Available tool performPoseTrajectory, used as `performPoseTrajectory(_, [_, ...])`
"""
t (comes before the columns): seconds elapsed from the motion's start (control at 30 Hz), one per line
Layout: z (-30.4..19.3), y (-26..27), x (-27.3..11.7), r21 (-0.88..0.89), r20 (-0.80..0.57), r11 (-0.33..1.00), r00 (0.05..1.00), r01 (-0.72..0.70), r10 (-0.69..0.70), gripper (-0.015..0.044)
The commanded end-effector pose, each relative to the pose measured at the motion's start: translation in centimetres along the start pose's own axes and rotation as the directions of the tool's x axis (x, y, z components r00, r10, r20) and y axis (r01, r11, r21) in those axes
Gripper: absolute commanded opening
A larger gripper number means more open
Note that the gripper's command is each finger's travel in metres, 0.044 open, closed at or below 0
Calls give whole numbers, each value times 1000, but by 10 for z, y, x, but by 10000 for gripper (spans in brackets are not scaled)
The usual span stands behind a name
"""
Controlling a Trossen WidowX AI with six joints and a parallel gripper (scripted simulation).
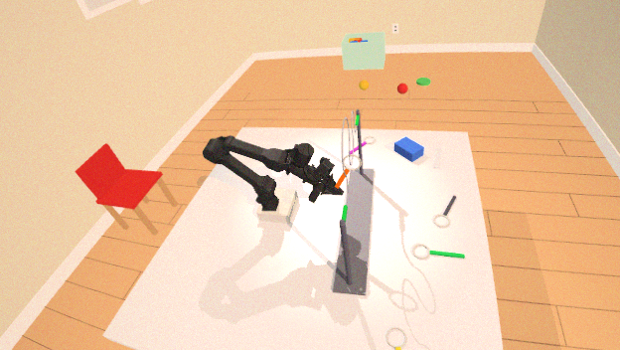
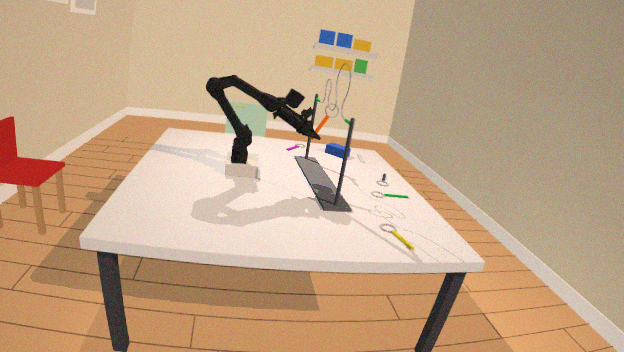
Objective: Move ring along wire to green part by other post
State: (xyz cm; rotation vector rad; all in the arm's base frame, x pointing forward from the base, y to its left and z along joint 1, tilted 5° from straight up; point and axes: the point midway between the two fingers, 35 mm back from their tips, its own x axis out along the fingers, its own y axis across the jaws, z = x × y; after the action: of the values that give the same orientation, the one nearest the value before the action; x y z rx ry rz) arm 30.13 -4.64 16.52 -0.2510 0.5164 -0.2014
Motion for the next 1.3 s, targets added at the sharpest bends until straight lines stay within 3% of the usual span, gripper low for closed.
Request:
performPoseTrajectory(0.0, [2,9,-2,50,-2,998,1000,-23,23,-150])
performPoseTrajectory(1.27, [11,70,-15,246,-7,960,990,-133,139,-150])
